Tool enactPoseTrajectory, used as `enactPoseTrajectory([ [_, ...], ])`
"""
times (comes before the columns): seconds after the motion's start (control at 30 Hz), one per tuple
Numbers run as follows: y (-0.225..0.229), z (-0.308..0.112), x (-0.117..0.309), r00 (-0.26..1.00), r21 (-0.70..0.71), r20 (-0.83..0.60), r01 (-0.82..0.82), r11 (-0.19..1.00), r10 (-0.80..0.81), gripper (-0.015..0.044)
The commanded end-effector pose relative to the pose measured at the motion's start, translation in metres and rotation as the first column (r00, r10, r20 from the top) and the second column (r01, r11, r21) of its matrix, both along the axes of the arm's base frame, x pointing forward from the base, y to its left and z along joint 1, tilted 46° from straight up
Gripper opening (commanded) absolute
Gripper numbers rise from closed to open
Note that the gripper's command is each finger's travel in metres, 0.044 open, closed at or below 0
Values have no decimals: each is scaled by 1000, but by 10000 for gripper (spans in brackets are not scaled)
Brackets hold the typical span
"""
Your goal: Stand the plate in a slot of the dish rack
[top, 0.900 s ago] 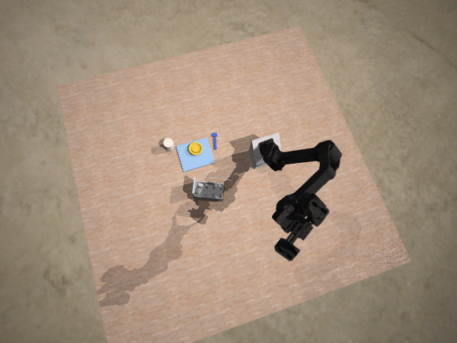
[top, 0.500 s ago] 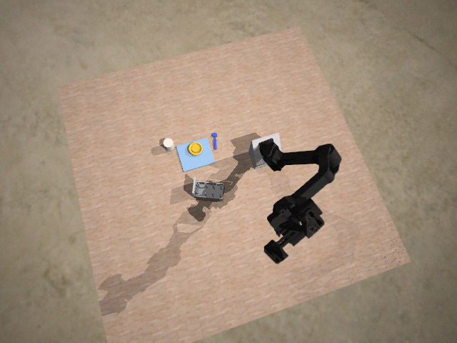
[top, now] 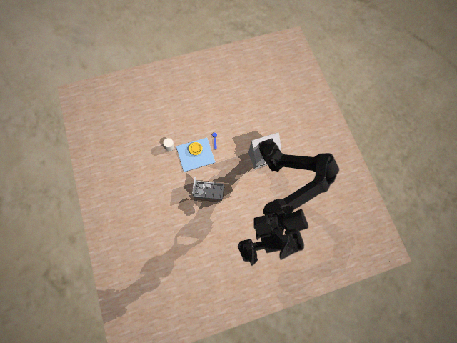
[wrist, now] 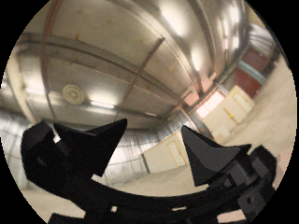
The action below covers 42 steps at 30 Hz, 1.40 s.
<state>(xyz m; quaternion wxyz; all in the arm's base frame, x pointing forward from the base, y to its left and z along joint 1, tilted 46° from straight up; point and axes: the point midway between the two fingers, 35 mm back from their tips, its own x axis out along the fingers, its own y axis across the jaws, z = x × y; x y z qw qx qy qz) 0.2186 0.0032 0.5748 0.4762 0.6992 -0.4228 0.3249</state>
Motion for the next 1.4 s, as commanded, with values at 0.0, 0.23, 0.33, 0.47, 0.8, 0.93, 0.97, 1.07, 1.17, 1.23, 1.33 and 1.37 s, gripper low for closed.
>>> enactPoseTrajectory([
  [0.0, 2, -7, 20, 995, -60, -70, 62, 996, -66, 400],
  [0.23, 5, -19, 57, 964, -186, -197, 145, 972, -181, 400],
  [0.33, 5, -26, 75, 938, -251, -252, 174, 952, -238, 400],
  [0.47, 4, -39, 101, 894, -340, -322, 198, 920, -311, 400],
  [0.8, -10, -85, 163, 738, -546, -472, 184, 817, -482, 400],
  [0.93, -21, -107, 184, 657, -615, -519, 158, 773, -547, 400],
  [0.97, -24, -113, 189, 635, -631, -529, 149, 761, -563, 400],
  [1.07, -33, -131, 203, 570, -675, -554, 118, 728, -606, 400],
  [1.17, -43, -150, 216, 501, -715, -575, 78, 695, -647, 400],
  [1.23, -49, -160, 222, 463, -733, -583, 53, 678, -667, 400],
  [1.33, -53, -169, 227, 435, -747, -588, 33, 664, -682, 400],
  [1.37, -54, -171, 228, 428, -750, -589, 27, 661, -686, 400],
])
